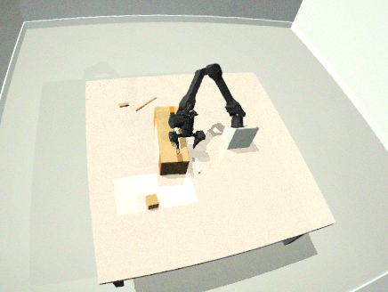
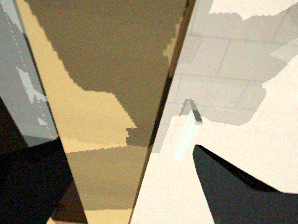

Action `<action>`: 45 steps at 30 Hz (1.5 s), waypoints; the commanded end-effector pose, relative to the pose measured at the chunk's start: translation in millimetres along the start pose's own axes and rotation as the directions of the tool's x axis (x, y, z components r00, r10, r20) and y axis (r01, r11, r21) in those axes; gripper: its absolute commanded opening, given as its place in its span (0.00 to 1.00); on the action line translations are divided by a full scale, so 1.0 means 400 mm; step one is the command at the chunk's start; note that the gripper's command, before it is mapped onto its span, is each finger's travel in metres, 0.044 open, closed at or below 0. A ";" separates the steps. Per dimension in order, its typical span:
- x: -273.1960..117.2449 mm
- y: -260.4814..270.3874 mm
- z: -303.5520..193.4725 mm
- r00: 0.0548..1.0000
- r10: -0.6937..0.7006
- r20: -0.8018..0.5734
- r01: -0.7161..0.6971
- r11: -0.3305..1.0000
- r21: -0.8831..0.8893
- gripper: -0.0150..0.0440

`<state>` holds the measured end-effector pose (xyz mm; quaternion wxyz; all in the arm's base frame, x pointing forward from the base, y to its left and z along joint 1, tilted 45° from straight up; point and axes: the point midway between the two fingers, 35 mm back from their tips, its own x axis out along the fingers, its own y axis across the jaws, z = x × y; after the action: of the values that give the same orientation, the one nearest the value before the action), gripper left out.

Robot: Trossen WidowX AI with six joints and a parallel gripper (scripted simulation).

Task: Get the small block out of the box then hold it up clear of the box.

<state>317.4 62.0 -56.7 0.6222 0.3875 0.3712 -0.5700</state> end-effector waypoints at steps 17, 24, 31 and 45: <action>0.015 0.002 -0.050 1.000 0.002 -0.006 -0.002 1.000 0.004 0.93; 0.021 0.003 -0.067 1.000 0.002 -0.007 -0.002 1.000 0.004 0.93; 0.027 0.003 -0.084 1.000 0.003 -0.007 -0.003 1.000 0.004 0.93; -0.116 -0.001 -0.141 1.000 -0.002 -0.005 0.002 1.000 -0.001 0.93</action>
<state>312.6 116.7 -56.4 0.6200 0.3824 0.3736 -0.5742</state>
